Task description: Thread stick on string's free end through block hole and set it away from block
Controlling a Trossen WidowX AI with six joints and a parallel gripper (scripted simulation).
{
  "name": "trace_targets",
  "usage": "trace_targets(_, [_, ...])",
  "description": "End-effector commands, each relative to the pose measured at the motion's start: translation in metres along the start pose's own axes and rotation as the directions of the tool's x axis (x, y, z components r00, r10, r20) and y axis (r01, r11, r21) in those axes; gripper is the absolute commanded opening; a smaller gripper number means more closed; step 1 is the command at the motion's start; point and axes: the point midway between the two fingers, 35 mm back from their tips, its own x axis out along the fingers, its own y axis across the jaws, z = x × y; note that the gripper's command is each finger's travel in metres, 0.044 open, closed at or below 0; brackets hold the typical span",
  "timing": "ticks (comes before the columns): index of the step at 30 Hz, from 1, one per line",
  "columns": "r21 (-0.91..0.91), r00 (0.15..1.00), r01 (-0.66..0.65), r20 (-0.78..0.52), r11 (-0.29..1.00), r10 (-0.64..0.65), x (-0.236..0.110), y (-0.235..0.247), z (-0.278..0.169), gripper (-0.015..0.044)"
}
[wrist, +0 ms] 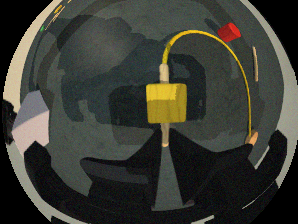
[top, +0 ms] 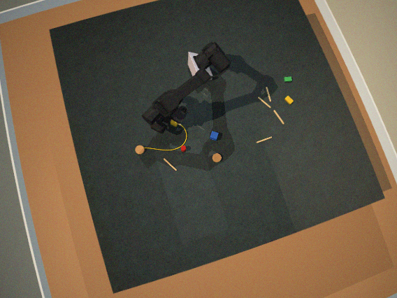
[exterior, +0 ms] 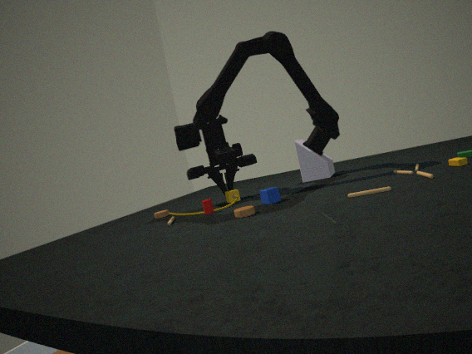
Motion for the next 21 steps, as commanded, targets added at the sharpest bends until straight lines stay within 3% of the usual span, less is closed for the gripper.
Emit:
trace_targets(1, [-0.004,1.0,0.0,-0.001,1.0,0.0,-0.001,-0.001,-0.006,0.0])
trace_targets(21, [-0.003,1.0,0.006,-0.003,1.0,-0.006,-0.001,-0.001,-0.028,0.0])
